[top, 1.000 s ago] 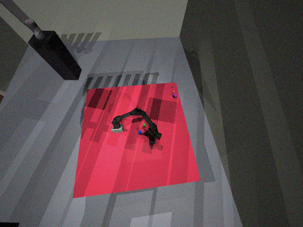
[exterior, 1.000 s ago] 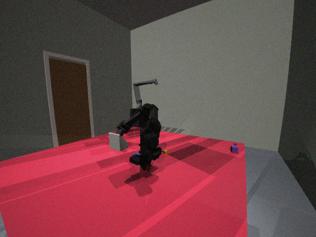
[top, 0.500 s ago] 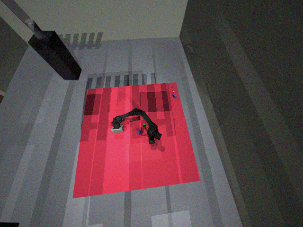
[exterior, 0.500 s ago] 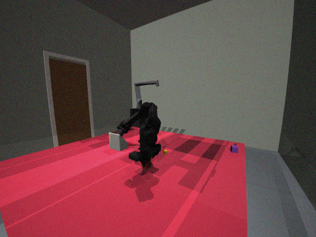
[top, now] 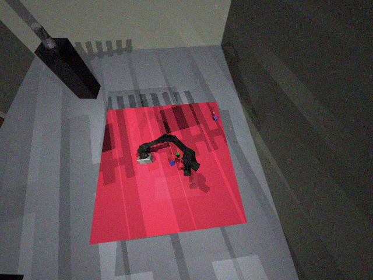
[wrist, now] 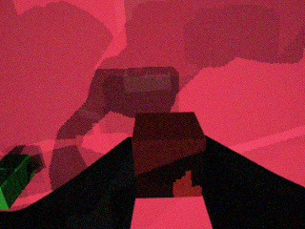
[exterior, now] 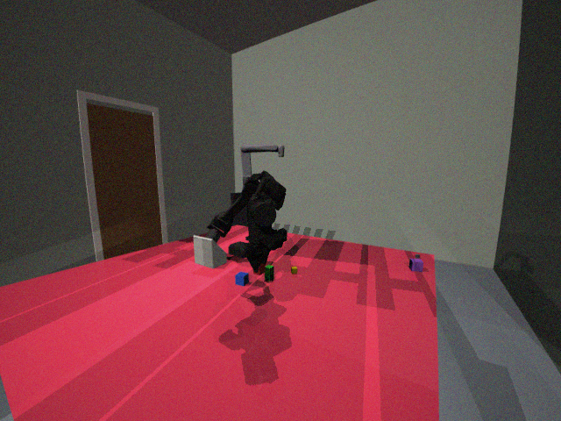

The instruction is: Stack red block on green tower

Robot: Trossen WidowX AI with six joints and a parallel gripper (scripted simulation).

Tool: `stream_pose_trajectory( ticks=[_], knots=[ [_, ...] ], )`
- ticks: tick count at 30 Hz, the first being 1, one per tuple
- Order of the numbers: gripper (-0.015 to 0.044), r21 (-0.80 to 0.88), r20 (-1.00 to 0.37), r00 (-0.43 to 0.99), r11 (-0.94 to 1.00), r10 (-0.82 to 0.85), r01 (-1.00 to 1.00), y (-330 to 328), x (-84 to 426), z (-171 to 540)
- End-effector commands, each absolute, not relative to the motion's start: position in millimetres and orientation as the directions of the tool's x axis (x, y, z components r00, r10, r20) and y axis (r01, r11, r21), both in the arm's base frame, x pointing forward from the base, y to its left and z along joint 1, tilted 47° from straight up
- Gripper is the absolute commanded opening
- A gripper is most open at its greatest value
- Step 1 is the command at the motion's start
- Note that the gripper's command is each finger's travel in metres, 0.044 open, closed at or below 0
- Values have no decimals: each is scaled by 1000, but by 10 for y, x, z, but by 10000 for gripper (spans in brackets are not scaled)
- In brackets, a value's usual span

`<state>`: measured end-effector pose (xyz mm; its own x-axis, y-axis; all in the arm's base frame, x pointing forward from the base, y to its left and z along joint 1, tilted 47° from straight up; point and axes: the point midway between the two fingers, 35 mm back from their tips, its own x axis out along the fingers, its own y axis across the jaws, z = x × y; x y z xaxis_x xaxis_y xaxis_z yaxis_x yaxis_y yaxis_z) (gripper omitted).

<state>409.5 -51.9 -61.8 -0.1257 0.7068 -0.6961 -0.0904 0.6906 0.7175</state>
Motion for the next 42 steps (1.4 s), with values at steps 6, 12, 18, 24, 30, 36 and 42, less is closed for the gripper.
stream_pose_trajectory(
  ticks=[6,12,18,24,30,36,42],
  knots=[
    [0,715,-699,-123,693,705,-94,-642,4122,-492],
    [0,715,-698,-128,692,704,-94,-630,4109,-426],
    [0,715,-698,-129,692,704,-93,-507,4029,-237],
    [0,714,-699,-129,694,703,-90,-391,3926,-62],
    [0,714,-700,-129,695,703,-87,-270,3802,101],
    [0,715,-698,-130,693,704,-88,-138,3660,251],
    [0,717,-697,-132,692,705,-88,-7,3501,384]
  ],
)
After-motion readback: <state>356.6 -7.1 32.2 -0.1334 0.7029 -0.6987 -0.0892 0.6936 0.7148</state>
